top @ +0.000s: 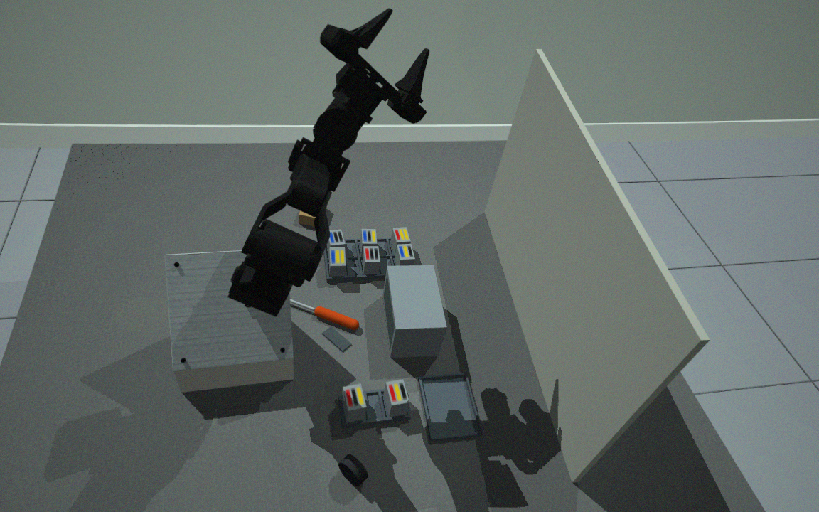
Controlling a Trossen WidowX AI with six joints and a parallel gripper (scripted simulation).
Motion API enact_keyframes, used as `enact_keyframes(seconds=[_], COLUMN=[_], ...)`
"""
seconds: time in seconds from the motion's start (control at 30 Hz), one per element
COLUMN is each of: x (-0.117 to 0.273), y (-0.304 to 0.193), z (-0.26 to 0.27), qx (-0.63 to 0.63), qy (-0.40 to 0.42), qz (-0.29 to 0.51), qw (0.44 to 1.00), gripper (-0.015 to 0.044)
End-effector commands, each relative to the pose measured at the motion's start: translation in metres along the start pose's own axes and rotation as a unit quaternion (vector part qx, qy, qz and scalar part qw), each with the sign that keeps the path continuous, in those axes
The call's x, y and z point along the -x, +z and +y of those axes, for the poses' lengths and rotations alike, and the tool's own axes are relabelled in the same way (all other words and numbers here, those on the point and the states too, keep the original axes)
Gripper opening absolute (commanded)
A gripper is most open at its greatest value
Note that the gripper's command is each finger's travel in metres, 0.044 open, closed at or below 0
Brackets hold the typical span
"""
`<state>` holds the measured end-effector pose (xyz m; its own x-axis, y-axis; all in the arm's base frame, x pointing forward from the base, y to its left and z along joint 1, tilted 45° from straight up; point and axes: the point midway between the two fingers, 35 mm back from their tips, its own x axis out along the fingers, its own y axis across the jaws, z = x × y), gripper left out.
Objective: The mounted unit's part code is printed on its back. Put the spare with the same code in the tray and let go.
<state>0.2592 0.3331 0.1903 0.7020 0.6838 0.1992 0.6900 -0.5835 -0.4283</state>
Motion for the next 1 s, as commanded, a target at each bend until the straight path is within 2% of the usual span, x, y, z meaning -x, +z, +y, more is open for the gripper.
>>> enact_keyframes(seconds=[0.0,0.23,0.4,0.6,0.77,0.97], x=[0.000,-0.005,-0.032,-0.035,-0.022,0.006], y=[0.000,0.005,0.033,0.055,0.061,0.059], z=[0.000,0.009,0.079,0.166,0.213,0.261], qx=[0.000,-0.024,-0.198,-0.390,-0.478,-0.546], qy=[0.000,0.018,0.167,0.362,0.468,0.571], qz=[0.000,-0.011,-0.061,-0.035,0.025,0.134], qw=[1.000,0.999,0.964,0.846,0.743,0.599], gripper=[0.0426,0.0440,0.0440,0.0440,0.0440,0.0440])
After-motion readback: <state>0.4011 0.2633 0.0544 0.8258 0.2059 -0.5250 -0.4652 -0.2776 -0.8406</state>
